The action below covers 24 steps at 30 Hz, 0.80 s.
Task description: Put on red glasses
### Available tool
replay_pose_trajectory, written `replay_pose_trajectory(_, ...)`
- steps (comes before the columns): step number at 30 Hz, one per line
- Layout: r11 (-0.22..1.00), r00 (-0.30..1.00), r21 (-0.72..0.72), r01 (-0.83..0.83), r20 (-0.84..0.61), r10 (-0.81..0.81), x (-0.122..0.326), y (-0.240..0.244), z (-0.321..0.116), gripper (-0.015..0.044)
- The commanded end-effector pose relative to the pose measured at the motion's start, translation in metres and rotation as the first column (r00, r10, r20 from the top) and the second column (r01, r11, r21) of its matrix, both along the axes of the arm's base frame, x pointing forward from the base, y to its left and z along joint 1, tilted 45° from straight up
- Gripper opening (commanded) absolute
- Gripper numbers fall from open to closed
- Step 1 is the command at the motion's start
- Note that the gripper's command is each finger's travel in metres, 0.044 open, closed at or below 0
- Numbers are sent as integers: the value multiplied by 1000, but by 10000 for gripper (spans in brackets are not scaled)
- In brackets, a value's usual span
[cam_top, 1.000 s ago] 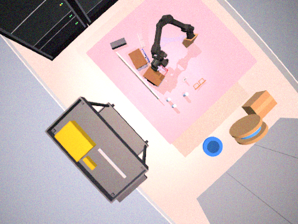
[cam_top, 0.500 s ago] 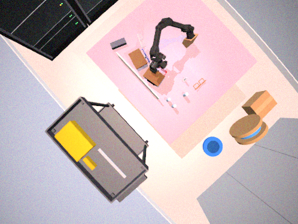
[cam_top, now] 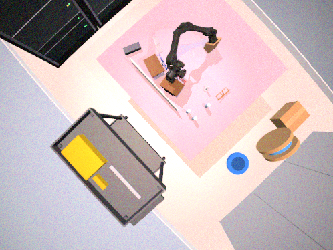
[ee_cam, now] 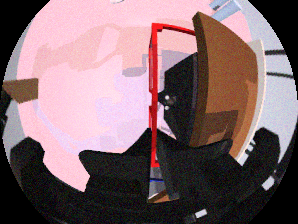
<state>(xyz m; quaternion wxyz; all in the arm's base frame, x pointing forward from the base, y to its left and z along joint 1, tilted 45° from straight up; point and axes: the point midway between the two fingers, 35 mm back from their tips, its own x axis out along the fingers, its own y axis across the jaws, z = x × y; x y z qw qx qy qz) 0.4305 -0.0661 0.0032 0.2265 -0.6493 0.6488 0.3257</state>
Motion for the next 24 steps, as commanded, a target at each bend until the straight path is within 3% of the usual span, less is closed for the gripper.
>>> replay_pose_trajectory(1,1000,1000,-2,-3,0,3,3,0,0,0)
replay_pose_trajectory(24,1000,1000,-3,-3,0,3,2,-5,-4,0)
